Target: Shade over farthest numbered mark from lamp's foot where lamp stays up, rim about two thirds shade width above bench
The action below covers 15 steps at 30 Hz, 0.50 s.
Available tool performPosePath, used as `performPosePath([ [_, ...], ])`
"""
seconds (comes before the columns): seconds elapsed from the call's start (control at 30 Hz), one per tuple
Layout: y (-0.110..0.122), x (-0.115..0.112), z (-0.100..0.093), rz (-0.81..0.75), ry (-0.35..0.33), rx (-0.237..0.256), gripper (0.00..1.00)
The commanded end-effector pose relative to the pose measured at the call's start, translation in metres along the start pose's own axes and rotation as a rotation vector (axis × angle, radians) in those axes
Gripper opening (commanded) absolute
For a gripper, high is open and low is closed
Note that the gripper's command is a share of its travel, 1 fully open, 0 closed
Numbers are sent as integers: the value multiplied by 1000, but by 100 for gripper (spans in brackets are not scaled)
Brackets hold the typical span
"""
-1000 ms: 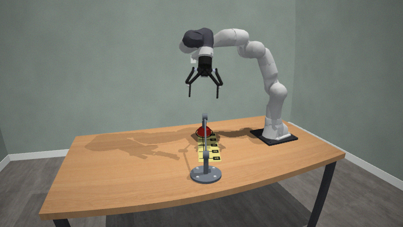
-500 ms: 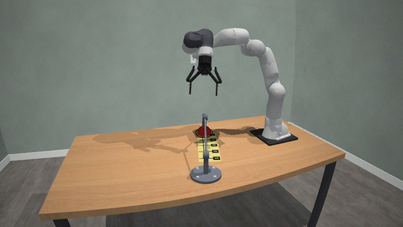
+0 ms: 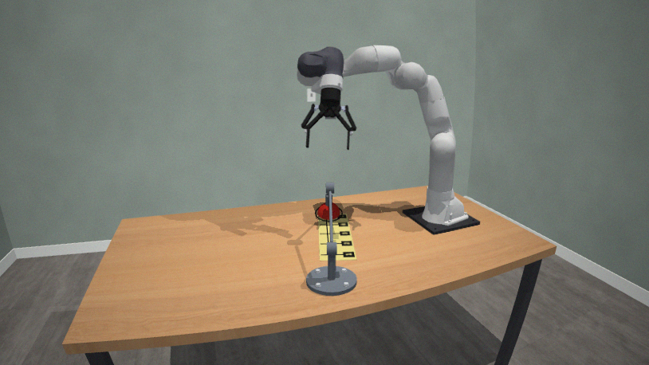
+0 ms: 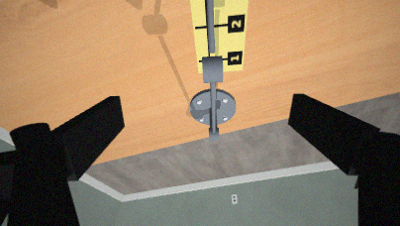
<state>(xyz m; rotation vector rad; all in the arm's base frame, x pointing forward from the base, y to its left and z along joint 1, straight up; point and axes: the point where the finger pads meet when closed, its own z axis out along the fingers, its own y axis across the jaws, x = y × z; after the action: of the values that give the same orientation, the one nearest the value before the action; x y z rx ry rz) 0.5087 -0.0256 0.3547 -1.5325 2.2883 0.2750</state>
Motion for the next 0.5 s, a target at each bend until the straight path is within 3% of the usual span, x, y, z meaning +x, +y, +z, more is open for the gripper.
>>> performPosePath([
  [0.0, 3, 13, -5, -27, -3, -2, 100],
  [0.4, 3, 63, -28, 1, 1, 1, 100],
  [0.47, 3, 63, -28, 1, 1, 1, 100],
])
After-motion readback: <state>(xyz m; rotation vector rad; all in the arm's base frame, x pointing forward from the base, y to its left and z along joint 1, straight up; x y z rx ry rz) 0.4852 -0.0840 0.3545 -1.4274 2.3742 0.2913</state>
